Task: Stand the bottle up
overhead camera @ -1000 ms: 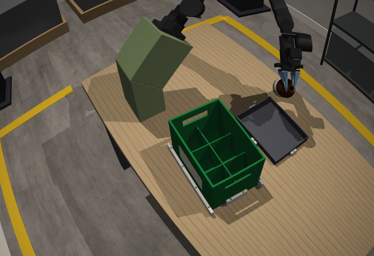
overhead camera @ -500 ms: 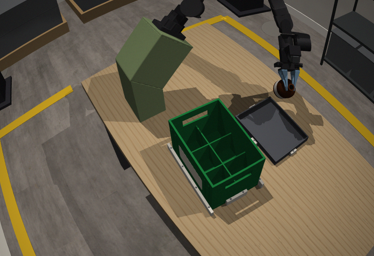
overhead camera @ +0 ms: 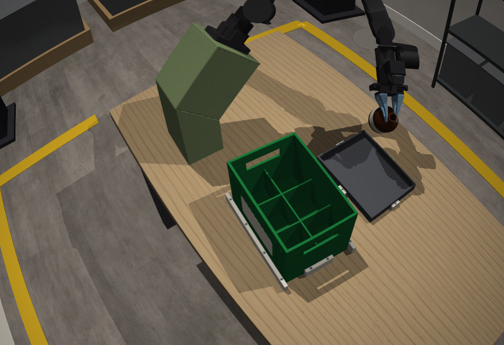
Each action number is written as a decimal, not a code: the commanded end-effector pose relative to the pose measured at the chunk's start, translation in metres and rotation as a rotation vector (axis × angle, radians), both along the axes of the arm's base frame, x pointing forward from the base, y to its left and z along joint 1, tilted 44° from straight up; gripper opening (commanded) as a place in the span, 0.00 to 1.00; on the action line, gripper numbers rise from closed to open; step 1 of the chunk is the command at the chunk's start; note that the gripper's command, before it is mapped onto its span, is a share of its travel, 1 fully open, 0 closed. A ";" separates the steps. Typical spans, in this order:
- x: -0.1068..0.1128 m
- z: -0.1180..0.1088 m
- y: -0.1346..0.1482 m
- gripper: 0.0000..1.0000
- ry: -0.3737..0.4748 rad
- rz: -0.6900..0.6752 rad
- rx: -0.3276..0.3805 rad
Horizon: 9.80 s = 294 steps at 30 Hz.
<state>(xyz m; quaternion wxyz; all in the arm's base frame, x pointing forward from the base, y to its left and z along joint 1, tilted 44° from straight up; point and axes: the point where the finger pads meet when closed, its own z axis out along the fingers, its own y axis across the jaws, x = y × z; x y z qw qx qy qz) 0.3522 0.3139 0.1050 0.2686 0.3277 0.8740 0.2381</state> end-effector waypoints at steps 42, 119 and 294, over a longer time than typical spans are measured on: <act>0.002 0.006 0.004 0.00 -0.033 -0.024 0.008; 0.001 0.007 0.002 0.00 -0.134 -0.114 -0.061; 0.009 -0.025 -0.040 0.00 -0.245 -0.228 -0.154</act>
